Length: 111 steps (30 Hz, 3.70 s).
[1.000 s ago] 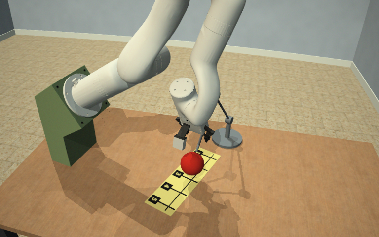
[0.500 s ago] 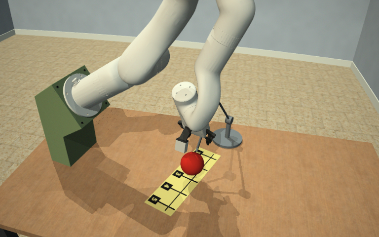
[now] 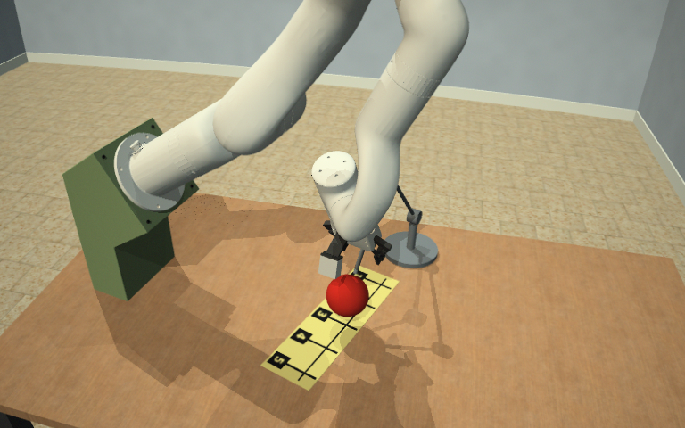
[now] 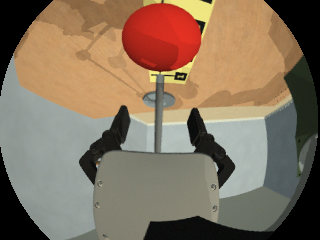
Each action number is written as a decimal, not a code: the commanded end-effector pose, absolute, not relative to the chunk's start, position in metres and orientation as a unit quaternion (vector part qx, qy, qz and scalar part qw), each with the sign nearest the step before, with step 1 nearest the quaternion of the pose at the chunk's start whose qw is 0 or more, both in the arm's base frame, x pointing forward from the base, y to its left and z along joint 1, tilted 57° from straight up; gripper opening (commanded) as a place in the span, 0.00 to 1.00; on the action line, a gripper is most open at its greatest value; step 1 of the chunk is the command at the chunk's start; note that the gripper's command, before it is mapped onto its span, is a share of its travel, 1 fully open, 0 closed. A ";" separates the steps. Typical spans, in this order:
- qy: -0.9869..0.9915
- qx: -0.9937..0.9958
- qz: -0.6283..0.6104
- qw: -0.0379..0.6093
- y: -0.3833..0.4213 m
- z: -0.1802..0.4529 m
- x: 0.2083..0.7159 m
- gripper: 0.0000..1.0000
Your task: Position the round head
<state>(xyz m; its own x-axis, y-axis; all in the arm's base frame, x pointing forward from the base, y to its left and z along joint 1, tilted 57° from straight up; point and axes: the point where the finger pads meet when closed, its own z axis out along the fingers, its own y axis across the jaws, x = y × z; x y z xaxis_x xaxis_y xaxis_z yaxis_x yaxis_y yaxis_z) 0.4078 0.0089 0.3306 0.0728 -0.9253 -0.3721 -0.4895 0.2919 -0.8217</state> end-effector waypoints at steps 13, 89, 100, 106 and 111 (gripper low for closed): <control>0.642 -0.550 -0.226 0.483 0.009 0.331 0.408 0.00; 0.642 -0.550 -0.226 0.483 -0.064 0.313 0.396 0.00; 0.642 -0.550 -0.226 0.483 -0.063 0.313 0.396 1.00; 0.642 -0.550 -0.226 0.483 -0.063 0.313 0.396 1.00; 0.642 -0.550 -0.226 0.483 -0.063 0.313 0.396 1.00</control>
